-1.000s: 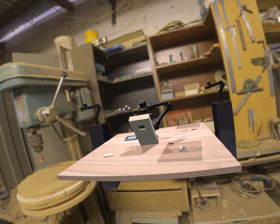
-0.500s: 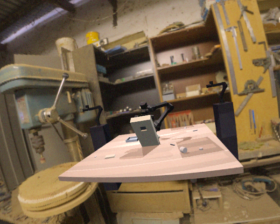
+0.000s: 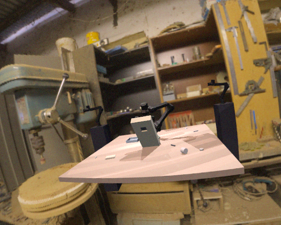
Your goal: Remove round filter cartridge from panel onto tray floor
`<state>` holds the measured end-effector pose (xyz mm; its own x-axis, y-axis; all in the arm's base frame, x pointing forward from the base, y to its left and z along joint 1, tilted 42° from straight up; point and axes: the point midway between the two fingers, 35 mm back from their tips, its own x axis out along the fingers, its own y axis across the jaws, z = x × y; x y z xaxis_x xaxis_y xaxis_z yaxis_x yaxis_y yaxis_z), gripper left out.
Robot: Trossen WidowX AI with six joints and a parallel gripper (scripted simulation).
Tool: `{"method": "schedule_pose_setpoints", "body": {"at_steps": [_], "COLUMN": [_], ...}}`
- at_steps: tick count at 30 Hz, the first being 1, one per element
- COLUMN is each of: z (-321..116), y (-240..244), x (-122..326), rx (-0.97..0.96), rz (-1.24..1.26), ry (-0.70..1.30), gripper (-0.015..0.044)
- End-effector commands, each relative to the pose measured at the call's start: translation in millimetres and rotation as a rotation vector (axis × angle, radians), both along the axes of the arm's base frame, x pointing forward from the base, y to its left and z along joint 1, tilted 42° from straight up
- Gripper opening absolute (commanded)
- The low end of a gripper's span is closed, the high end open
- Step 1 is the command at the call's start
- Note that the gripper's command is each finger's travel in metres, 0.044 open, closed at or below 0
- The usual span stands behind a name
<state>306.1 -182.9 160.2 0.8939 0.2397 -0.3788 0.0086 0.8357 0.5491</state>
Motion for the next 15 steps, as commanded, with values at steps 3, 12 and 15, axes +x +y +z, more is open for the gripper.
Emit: {"method": "schedule_pose_setpoints", "body": {"at_steps": [3,12,15], "z": [-3.1,-0.6,-0.6], "y": [1.6,0.2,0.2], "x": [3.5,1.4,1.4], "rx": [0.001,0.001,0.001], "rz": [0.001,-0.001,-0.001], "ry": [0.008,0.0,0.0], "gripper": [0.0107,0.008,0.006]}}
